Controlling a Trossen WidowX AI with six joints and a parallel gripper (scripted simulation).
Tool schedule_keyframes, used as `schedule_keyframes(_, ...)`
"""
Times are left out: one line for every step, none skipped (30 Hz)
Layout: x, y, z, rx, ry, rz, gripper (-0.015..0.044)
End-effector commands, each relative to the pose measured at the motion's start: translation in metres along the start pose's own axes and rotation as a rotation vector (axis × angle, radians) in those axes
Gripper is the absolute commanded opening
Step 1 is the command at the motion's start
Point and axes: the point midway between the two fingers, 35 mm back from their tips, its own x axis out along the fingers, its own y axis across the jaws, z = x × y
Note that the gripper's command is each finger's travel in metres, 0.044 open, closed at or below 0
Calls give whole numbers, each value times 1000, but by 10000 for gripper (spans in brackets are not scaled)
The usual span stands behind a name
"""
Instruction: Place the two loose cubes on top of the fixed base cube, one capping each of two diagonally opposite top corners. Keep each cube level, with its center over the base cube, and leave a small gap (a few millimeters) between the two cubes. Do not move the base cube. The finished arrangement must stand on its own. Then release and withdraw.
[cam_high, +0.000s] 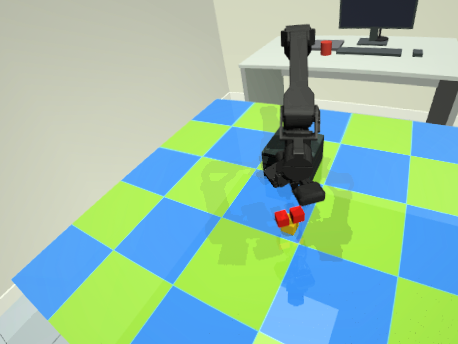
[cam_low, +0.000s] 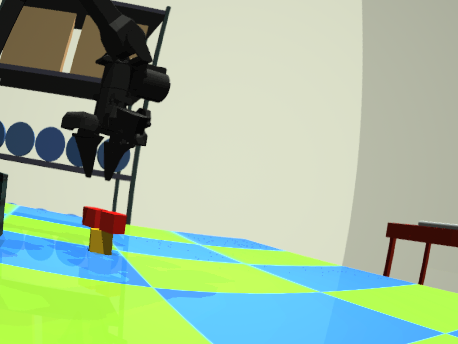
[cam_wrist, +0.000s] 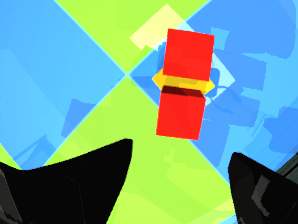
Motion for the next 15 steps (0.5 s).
schedule_keyframes(-2,13,-28,-6,5,3,336)
schedule_keyframes(-2,18,-40,-7,7,3,362)
schedule_keyframes(-3,23,-53,-7,9,3,389)
schedule_keyframes(-3,27,-66,-6,9,3,400)
schedule_keyframes(-3,31,-79,-5,9,3,400)
schedule_keyframes(-3,34,-89,-4,8,2,400)
schedule_keyframes(-3,35,-95,-3,8,2,400)
schedule_keyframes(-3,36,-97,-3,8,2,400)
schedule_keyframes(-3,36,-97,-3,8,2,400)
schedule_keyframes(-3,36,-97,-3,8,2,400)
schedule_keyframes(-3,36,-97,-3,8,2,400)
schedule_keyframes(-3,36,-97,-3,8,2,400)
schedule_keyframes(-3,36,-97,-3,8,2,400)
schedule_keyframes(-3,36,-97,-3,8,2,400)
schedule_keyframes(-3,36,-97,-3,8,2,400)
